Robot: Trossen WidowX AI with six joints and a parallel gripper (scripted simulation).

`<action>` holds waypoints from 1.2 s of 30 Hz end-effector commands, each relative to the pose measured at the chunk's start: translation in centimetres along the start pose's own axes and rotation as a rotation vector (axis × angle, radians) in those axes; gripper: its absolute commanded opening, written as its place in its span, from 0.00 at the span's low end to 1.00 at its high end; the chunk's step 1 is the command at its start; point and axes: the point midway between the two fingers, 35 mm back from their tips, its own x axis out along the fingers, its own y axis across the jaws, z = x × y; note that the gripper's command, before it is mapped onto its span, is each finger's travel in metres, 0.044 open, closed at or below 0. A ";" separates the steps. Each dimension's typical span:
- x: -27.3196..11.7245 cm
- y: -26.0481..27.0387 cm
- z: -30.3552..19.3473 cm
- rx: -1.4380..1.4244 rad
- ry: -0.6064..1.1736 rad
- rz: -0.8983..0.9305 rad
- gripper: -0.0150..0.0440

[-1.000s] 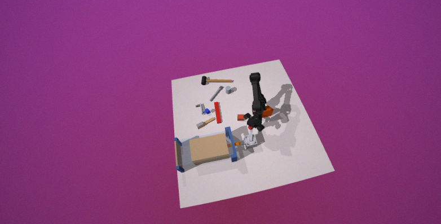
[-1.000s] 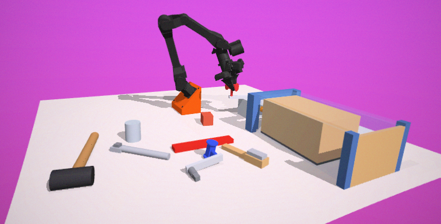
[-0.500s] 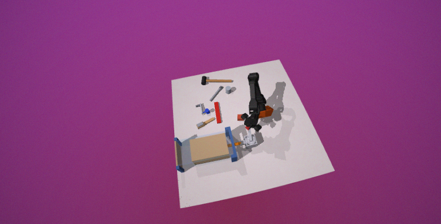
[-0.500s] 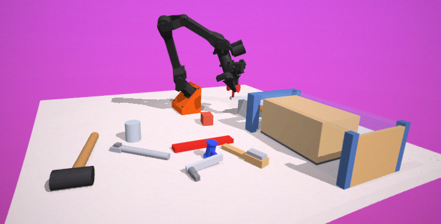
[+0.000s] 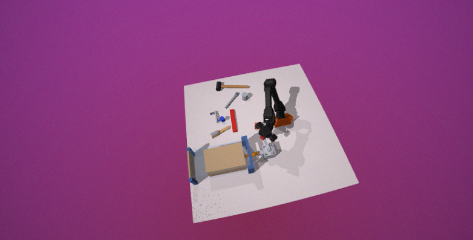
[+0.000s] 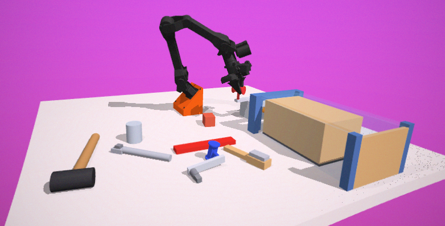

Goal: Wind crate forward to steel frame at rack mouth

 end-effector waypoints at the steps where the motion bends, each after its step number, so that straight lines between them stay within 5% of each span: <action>1: 0.5 -0.4 0.9 0.008 -0.004 -0.010 0.25; 36: 2.8 -0.3 6.0 0.011 -0.007 -0.011 0.25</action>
